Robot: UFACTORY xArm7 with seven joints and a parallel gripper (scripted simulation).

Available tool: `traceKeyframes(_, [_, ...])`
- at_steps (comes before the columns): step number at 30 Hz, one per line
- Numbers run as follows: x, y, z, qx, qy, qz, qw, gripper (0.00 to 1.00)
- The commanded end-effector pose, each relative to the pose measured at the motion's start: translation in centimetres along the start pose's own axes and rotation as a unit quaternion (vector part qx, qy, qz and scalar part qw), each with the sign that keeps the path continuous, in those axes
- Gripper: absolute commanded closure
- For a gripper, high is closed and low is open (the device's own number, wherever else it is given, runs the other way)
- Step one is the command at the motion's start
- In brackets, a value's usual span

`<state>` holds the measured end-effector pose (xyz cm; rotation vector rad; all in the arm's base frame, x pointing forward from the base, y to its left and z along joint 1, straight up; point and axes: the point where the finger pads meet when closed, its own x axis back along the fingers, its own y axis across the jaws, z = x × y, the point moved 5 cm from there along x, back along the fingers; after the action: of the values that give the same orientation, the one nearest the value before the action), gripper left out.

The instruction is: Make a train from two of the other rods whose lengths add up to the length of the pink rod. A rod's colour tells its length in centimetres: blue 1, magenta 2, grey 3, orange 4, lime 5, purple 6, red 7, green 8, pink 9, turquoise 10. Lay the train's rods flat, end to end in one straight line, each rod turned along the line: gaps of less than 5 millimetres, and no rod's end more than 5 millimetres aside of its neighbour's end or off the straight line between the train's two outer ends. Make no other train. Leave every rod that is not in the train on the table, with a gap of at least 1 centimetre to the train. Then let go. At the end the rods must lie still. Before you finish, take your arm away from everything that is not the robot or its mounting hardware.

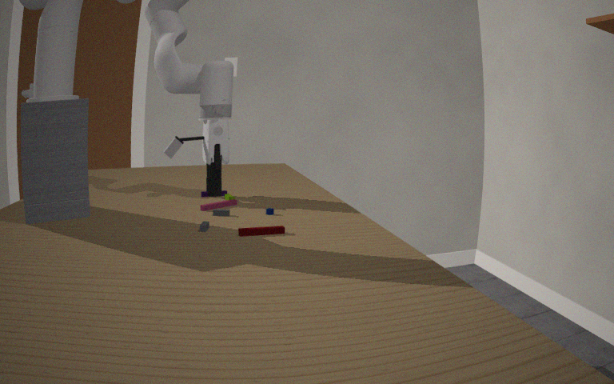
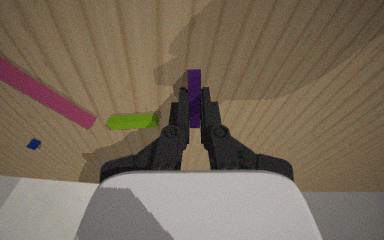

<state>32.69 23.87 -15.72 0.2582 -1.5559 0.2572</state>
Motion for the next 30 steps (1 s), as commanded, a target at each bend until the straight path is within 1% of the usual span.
traceKeyframes(1, [0.1,0.0,-0.1,0.000,-0.002,0.000,1.000,0.96])
traceKeyframes(9, [0.2,0.0,-0.1,0.000,-0.002,0.000,1.000,0.96])
traceKeyframes(13, [1.1,0.0,-0.1,0.000,-0.002,0.000,1.000,0.96])
traceKeyframes(15, [1.1,0.0,-0.1,0.000,-0.002,0.000,1.000,0.96])
traceKeyframes(18, [2.9,0.0,-0.1,0.000,-0.002,0.000,1.000,0.96])
traceKeyframes(25, [8.1,0.0,-0.1,0.000,-0.002,0.000,1.000,0.96])
traceKeyframes(27, [9.1,0.0,-0.1,0.000,-0.002,0.000,1.000,0.96])
traceKeyframes(30, [10.0,0.0,-0.1,0.000,-0.002,0.000,1.000,0.96])
